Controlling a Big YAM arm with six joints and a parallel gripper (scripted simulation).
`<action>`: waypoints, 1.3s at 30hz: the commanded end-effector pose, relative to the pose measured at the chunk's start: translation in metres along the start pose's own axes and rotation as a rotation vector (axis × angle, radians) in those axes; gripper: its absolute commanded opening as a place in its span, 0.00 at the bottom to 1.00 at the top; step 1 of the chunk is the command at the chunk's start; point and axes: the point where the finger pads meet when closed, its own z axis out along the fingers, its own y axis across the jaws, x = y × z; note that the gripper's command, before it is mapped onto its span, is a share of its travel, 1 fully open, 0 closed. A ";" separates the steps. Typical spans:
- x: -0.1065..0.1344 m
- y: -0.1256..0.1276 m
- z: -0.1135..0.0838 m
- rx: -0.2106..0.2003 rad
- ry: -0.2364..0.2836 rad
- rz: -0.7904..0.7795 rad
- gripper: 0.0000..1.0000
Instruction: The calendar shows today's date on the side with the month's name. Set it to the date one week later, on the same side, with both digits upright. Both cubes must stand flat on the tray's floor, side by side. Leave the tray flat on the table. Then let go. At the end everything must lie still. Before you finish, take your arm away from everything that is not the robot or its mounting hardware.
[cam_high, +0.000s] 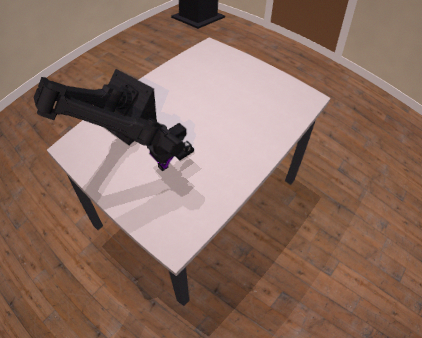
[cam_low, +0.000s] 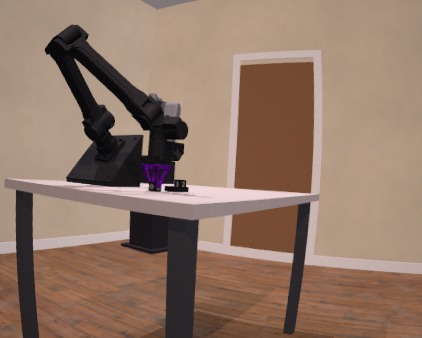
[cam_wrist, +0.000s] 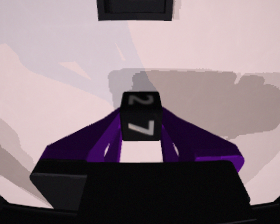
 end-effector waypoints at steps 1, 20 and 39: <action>-0.004 0.002 0.000 0.003 -0.004 -0.020 0.25; -0.001 -0.017 -0.109 0.041 -0.021 0.023 0.25; 0.000 -0.017 -0.114 0.035 -0.017 0.025 0.25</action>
